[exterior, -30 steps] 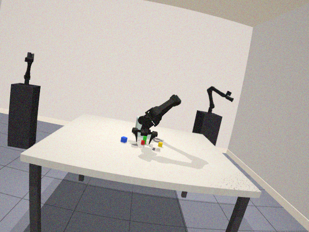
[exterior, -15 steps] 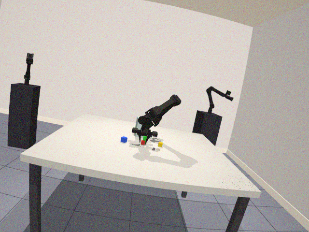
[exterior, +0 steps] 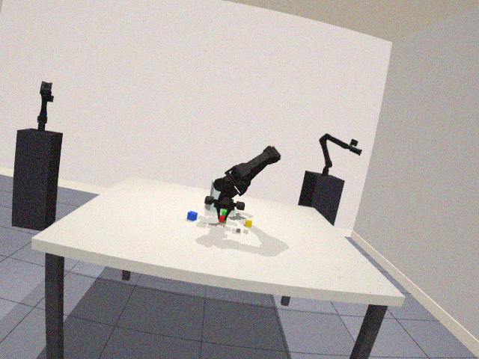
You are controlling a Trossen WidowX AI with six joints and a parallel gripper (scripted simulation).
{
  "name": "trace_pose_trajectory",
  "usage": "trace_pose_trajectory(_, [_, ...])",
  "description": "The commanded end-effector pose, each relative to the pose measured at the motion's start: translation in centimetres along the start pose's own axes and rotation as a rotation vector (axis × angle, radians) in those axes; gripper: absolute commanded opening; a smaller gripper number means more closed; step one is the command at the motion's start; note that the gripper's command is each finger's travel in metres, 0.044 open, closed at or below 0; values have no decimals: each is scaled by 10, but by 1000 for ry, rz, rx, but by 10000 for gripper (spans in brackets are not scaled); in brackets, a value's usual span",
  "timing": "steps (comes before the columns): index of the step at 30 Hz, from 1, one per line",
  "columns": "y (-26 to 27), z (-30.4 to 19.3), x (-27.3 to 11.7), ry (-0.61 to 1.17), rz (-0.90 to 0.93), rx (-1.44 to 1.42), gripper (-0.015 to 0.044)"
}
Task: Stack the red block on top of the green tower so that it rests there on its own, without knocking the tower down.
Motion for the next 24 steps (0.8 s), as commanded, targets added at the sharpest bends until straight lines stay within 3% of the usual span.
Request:
trace_pose_trajectory(1, [-1, 2, -16, -10, -6, -9, 0])
trace_pose_trajectory(17, [-1, 1, -102, -9, -9, -8, 0])
trace_pose_trajectory(24, [-1, 1, -109, -10, -8, -4, 0])
Point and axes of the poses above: the point midway between the two fingers, 35 mm back from their tips, its own x axis out along the fingers, its own y axis across the jaws, z = x × y, the point moved 2 cm from there along -x, back along the fingers, and after that the axes turned 1 degree about x, right-handed, at the moved point
